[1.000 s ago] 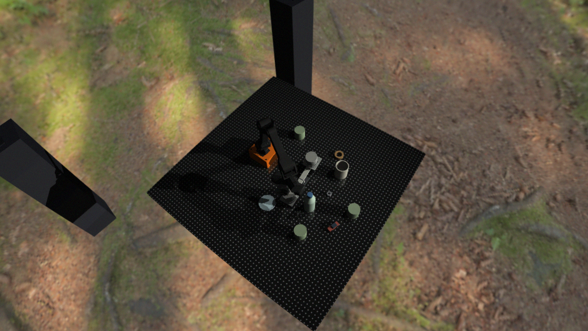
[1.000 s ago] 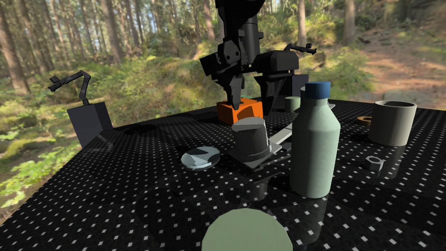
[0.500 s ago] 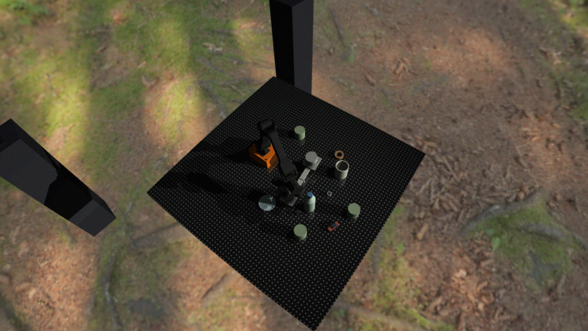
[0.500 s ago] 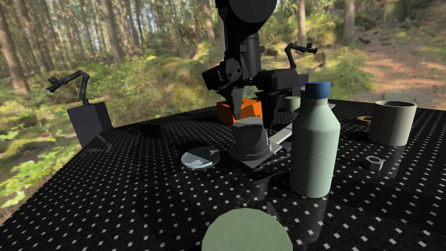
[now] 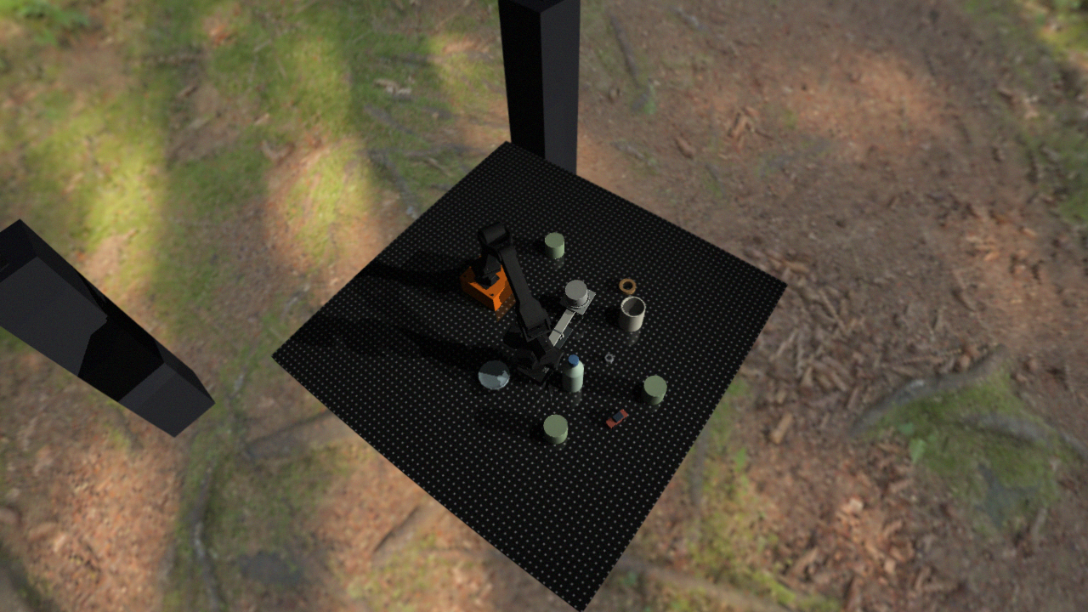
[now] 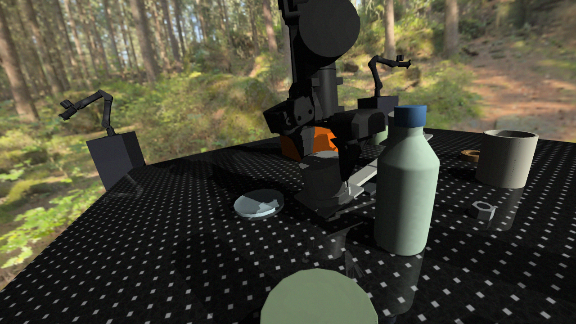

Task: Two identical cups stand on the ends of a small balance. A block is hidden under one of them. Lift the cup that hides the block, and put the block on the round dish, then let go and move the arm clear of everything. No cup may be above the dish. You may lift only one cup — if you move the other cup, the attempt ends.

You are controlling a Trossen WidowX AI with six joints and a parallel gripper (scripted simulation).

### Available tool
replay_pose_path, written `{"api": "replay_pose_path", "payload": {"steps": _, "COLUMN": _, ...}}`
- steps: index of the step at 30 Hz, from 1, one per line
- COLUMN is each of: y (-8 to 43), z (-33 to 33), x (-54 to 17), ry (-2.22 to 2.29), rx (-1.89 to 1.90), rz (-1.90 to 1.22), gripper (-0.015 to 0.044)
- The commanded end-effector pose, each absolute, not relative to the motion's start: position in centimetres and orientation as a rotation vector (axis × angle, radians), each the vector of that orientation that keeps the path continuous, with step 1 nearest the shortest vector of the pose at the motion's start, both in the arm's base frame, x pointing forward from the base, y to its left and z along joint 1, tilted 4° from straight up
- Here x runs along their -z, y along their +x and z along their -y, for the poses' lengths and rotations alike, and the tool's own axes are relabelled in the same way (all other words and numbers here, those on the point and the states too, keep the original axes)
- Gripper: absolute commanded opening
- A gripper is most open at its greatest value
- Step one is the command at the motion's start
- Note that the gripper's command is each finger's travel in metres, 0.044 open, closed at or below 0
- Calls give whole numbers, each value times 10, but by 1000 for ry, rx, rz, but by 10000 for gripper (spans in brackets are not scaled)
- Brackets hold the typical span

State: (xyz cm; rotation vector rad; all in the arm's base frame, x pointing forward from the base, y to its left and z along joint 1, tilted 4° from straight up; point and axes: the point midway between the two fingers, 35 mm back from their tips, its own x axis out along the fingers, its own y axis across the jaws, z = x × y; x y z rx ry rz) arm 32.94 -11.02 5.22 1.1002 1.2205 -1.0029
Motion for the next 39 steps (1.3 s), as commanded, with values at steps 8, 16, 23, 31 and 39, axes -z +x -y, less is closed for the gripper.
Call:
{"api": "replay_pose_path", "payload": {"steps": 8, "y": 329, "z": 110, "x": -34, "ry": 1101, "rx": 1012, "rz": -1217, "gripper": 440}}
{"api": "replay_pose_path", "payload": {"steps": 16, "y": 329, "z": 110, "x": -32, "ry": 1101, "rx": 1012, "rz": -1217, "gripper": 348}}
{"api": "replay_pose_path", "payload": {"steps": 23, "y": 329, "z": 110, "x": -32, "ry": 1101, "rx": 1012, "rz": -1217, "gripper": 282}}
{"api": "replay_pose_path", "payload": {"steps": 31, "y": 330, "z": 111, "x": -38, "ry": 1101, "rx": 1012, "rz": -1217, "gripper": 72}}
{"api": "replay_pose_path", "payload": {"steps": 39, "y": 331, "z": 111, "x": -48, "ry": 1101, "rx": 1012, "rz": -1217, "gripper": 0}}
